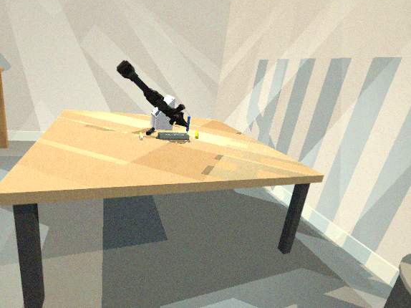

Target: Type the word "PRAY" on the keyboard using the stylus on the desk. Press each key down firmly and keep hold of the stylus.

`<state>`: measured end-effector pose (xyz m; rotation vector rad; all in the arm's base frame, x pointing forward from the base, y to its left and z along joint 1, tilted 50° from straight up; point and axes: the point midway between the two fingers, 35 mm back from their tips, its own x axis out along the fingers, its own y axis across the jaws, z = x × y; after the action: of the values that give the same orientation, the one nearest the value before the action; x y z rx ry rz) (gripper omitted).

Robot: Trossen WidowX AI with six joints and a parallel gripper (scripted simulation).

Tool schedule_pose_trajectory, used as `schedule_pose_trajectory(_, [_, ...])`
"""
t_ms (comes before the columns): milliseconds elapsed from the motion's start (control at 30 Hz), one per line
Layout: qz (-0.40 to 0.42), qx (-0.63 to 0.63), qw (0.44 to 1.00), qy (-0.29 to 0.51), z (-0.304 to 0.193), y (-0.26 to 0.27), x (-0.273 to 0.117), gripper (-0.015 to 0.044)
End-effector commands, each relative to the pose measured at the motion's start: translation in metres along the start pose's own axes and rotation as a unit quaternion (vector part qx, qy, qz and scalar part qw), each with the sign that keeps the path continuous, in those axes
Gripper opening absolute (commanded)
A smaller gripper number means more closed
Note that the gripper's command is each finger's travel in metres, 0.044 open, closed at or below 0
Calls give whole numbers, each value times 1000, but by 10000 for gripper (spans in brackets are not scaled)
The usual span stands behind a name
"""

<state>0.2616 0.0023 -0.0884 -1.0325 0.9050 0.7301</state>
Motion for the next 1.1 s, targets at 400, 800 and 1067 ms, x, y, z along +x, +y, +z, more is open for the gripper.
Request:
schedule_pose_trajectory(400, [5,-1,1000,0,-5,3,4,81])
schedule_pose_trajectory(800, [5,-1,1000,0,-10,3,7,81])
schedule_pose_trajectory(1067, [5,-1,1000,0,-10,3,6,81])
